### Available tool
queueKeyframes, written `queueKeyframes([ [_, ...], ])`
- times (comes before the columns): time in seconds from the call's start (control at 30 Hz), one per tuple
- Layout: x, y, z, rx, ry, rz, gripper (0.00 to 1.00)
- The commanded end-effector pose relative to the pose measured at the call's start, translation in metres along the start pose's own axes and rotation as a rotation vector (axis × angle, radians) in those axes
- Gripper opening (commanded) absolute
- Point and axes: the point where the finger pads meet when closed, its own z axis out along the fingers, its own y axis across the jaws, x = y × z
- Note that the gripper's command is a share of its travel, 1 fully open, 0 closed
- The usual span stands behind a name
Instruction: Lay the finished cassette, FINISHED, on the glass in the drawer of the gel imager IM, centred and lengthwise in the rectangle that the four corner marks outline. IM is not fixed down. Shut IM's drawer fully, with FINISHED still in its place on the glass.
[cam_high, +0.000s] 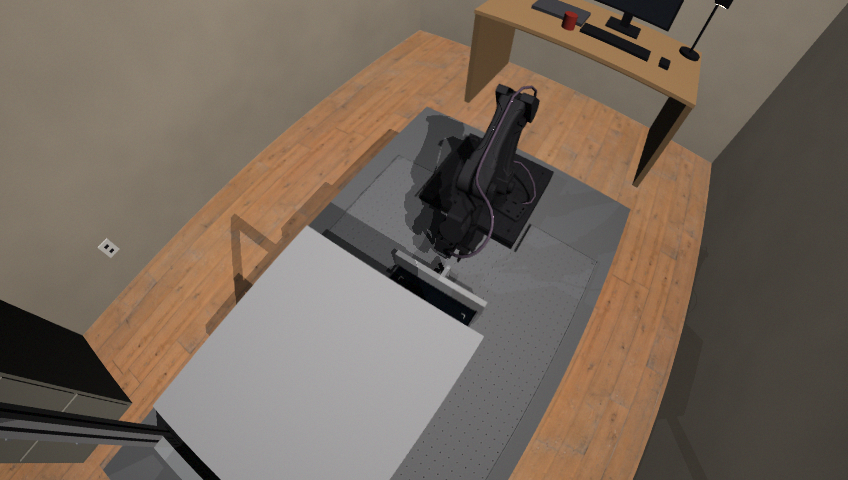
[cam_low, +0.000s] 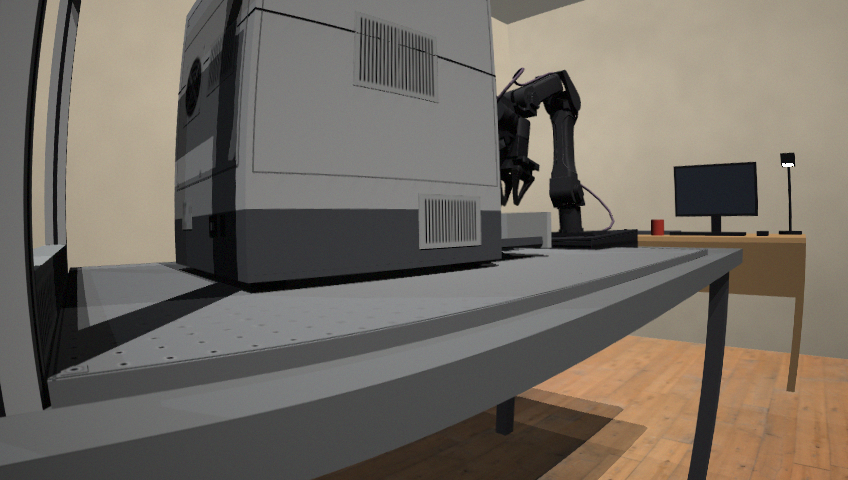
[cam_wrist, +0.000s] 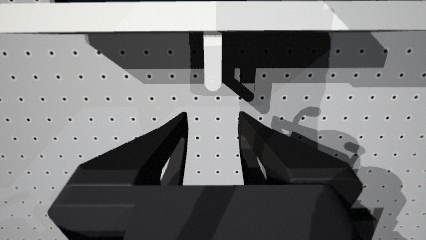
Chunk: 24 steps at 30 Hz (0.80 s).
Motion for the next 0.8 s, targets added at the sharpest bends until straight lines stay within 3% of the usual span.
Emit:
queueKeyframes([
  [0.0, -0.001, -0.001, 0.007, 0.011, -0.007, -0.007, 0.35],
  [0.2, -0.005, -0.003, 0.011, 0.011, -0.024, -0.003, 0.35],
  [0.27, -0.001, -0.003, 0.019, 0.011, -0.003, -0.003, 0.35],
  [0.47, -0.001, -0.002, 0.023, 0.009, -0.008, -0.006, 0.35],
  [0.5, -0.018, -0.003, 0.009, 0.007, -0.070, -0.001, 0.35],
  [0.57, -0.001, -0.003, 0.028, 0.010, -0.003, -0.003, 0.35],
  [0.77, -0.002, -0.002, 0.032, 0.007, -0.016, -0.005, 0.35],
])
